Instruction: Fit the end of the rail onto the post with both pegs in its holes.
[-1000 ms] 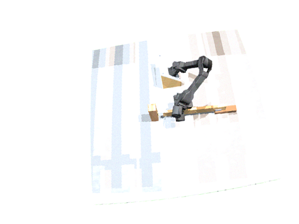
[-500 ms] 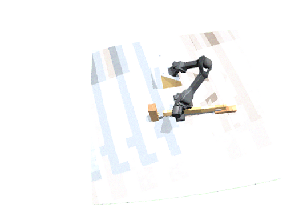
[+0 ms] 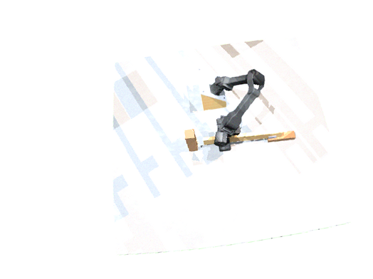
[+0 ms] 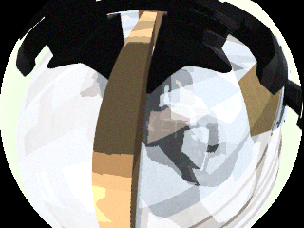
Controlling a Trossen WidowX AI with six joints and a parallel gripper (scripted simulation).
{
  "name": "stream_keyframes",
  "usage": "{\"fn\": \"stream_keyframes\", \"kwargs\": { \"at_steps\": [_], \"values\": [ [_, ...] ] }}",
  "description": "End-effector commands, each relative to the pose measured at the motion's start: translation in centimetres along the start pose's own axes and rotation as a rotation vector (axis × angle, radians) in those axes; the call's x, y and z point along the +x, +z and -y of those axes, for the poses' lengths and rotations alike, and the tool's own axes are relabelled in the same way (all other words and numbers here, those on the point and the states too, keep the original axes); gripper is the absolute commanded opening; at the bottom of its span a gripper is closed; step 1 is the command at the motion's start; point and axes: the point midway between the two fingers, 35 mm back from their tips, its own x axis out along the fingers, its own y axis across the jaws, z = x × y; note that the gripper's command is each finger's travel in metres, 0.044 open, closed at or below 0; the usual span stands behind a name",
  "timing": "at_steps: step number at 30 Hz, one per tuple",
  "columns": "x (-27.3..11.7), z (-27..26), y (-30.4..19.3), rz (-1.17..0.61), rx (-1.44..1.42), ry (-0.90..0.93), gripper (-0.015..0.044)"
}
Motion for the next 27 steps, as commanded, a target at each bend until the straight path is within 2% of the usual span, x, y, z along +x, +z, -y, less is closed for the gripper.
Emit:
{"fn": "stream_keyframes", "kwargs": {
  "at_steps": [1,27],
  "values": [
    [-0.15,0.01,-0.04,0.0,0.002,-0.002,0.0],
    [-0.18,0.07,-0.73,-0.001,0.002,-0.002,0.0]
  ]
}}
